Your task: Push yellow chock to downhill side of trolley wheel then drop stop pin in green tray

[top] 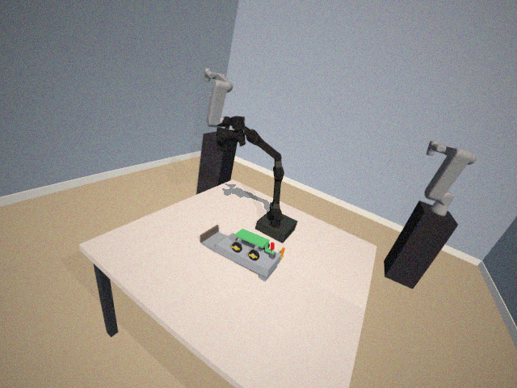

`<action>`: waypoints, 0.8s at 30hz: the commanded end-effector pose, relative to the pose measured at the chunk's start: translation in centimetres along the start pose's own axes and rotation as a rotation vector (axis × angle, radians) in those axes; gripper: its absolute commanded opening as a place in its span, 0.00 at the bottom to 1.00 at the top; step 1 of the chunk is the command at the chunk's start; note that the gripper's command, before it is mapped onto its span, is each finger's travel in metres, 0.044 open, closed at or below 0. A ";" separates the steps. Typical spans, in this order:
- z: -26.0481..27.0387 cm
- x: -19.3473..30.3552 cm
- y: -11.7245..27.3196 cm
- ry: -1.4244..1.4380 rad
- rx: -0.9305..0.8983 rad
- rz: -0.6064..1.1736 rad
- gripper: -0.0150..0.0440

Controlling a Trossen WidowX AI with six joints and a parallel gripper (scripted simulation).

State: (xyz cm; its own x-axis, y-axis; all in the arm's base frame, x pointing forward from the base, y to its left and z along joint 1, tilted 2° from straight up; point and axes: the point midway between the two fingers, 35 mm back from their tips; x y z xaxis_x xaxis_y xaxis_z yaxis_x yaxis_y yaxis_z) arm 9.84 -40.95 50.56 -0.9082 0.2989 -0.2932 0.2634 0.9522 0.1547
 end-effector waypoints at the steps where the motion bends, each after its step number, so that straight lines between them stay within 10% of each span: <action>1: 0.1 -0.1 0.1 0.002 -0.004 -0.004 0.89; 8: 5.8 -4.9 3.3 0.072 -0.148 -0.169 0.58; 24: 19.8 -11.9 16.3 0.291 -0.492 -0.556 0.58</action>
State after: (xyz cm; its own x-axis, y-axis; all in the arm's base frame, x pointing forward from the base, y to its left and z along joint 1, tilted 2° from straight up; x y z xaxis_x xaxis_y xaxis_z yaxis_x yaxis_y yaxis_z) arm 29.58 -30.18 39.67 -0.9484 -0.2356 -0.2124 -0.3073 0.8482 0.4314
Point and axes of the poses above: the point midway between the two fingers, 35 mm back from their tips, its own y axis back along the fingers, its own z axis across the jaws, x = y × z, and after that the axes turned 1 degree about y, right-handed
